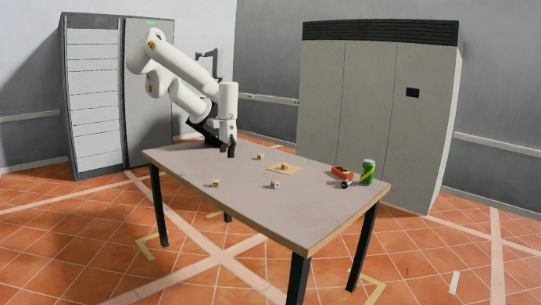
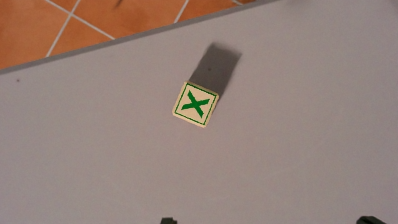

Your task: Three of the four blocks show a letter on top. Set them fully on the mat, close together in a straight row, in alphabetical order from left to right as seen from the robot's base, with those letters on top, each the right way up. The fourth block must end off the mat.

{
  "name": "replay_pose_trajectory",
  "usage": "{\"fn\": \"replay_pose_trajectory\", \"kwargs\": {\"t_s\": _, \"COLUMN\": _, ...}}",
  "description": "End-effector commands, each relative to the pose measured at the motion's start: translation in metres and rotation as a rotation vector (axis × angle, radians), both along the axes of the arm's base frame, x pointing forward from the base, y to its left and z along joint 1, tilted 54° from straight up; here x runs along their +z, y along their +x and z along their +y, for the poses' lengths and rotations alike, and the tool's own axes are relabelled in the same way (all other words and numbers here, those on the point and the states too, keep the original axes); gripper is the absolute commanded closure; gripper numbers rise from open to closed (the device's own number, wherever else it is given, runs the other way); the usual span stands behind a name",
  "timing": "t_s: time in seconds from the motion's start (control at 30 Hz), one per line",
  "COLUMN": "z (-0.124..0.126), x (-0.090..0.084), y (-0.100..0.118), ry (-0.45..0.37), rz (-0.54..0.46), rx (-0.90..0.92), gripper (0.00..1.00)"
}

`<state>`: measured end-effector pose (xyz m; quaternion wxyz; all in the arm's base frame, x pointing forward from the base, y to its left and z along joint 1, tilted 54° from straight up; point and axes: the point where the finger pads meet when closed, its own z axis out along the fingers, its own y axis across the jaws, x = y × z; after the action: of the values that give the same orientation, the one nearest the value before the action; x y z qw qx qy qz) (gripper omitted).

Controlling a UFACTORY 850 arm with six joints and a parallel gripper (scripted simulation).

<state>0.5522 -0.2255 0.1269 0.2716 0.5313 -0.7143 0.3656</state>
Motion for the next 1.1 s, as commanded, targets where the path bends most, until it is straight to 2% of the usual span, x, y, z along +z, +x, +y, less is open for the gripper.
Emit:
{"fn": "replay_pose_trajectory", "kwargs": {"t_s": 0.0, "z": 0.000, "x": 0.000, "y": 0.000, "ry": 0.000, "rz": -0.001, "rx": 0.001, "gripper": 0.00}}
{"fn": "replay_pose_trajectory", "kwargs": {"t_s": 0.93, "z": 0.001, "x": 0.000, "y": 0.001, "ry": 0.000, "rz": 0.000, "rx": 0.001, "gripper": 0.00}}
{"fn": "replay_pose_trajectory", "kwargs": {"t_s": 1.0, "z": 0.009, "x": -0.010, "y": 0.010, "ry": 0.000, "rz": 0.009, "rx": 0.009, "gripper": 0.00}}
{"fn": "replay_pose_trajectory", "kwargs": {"t_s": 1.07, "z": 0.034, "x": -0.039, "y": 0.033, "ry": 0.001, "rz": 0.038, "rx": 0.030, "gripper": 0.00}}
